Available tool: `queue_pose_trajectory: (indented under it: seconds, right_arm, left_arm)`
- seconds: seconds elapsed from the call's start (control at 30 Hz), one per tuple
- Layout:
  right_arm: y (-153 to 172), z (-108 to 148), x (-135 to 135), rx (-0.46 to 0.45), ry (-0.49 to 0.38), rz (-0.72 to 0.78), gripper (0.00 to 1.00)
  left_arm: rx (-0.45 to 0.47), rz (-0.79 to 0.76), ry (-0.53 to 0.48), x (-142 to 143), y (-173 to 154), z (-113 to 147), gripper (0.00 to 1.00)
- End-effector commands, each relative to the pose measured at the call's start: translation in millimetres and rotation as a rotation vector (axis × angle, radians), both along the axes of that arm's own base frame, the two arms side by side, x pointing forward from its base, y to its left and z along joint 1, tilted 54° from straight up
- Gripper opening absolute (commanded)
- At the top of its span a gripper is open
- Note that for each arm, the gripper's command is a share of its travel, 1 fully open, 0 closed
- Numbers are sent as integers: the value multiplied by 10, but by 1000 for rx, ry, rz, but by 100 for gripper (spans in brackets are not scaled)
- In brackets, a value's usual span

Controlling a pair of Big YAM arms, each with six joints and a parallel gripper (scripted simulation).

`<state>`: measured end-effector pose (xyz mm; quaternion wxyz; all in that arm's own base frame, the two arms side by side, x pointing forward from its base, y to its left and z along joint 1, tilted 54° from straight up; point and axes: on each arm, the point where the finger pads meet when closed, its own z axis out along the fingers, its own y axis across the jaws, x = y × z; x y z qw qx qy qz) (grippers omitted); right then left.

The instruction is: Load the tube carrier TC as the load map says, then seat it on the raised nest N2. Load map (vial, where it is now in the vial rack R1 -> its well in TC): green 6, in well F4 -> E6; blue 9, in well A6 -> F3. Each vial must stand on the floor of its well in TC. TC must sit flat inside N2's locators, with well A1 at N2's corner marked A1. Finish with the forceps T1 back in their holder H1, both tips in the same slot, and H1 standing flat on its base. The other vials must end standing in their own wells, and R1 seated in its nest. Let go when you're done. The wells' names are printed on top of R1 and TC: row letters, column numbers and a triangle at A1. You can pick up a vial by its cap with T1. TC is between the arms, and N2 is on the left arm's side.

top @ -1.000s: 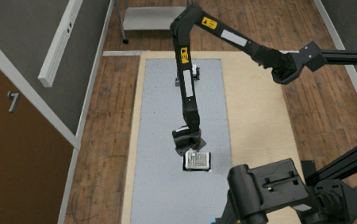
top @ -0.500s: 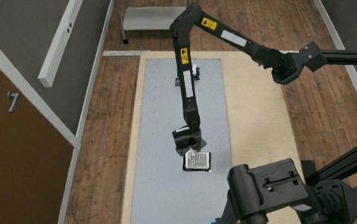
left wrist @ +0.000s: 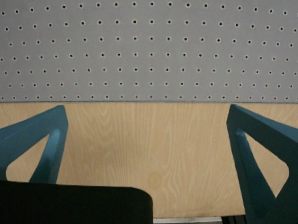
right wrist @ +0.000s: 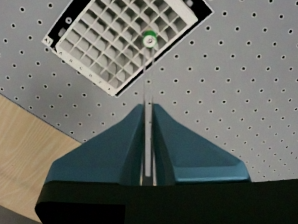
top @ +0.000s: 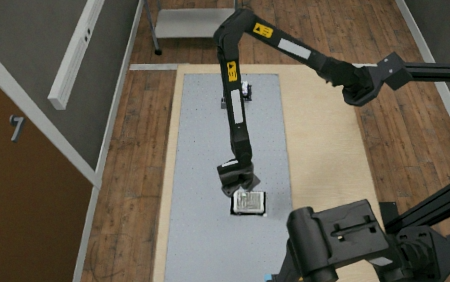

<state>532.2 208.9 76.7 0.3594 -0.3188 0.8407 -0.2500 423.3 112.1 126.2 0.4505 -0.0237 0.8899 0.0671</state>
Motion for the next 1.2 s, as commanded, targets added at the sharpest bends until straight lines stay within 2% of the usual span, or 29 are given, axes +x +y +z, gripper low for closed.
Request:
queue_pose_trajectory:
  seconds: [0.0,1.17]
  right_arm:
    - [-76,-120,79,-15,17,-9,7]
    - [-79,-148,137,-13,13,-9,7]
  left_arm:
    - [3,-3,-1,-3,-3,3,100]
    - [3,-3,-1,-3,-3,3,100]
